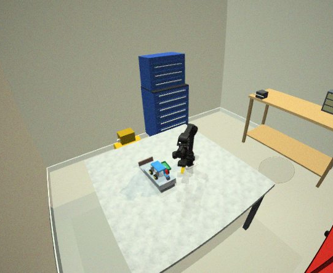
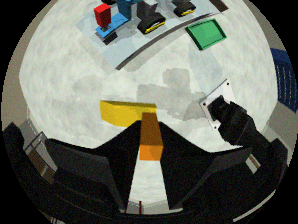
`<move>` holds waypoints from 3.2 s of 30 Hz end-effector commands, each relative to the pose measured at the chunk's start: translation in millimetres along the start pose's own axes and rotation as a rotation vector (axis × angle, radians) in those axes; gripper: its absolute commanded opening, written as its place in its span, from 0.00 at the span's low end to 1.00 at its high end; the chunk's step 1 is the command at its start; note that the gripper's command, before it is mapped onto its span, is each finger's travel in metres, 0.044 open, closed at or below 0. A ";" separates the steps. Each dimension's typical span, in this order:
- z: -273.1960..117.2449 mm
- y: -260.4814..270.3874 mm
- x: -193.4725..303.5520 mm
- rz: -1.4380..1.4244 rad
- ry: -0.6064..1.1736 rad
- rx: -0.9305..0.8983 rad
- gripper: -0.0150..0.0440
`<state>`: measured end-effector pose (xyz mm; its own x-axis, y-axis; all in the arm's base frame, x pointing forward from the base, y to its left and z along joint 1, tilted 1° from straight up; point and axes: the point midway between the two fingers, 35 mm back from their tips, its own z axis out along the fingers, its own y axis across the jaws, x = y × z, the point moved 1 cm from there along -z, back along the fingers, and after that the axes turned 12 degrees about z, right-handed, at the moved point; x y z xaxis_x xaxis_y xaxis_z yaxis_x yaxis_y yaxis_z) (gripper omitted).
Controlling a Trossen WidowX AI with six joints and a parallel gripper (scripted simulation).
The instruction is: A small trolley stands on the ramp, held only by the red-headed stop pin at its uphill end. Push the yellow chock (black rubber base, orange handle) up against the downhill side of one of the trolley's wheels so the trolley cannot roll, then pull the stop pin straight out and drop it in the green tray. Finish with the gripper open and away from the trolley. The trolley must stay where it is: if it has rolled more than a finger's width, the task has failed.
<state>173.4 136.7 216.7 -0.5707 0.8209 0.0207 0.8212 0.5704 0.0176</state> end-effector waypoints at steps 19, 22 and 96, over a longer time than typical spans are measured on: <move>-0.6 0.1 0.8 -0.730 0.005 -0.002 0.25; -0.7 0.1 0.8 -0.779 0.005 -0.003 0.25; 15.7 -83.1 -229.8 -0.784 -0.013 0.015 0.25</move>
<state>232.0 -86.6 194.9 -0.9834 0.1817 0.0009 0.1817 0.9832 0.0160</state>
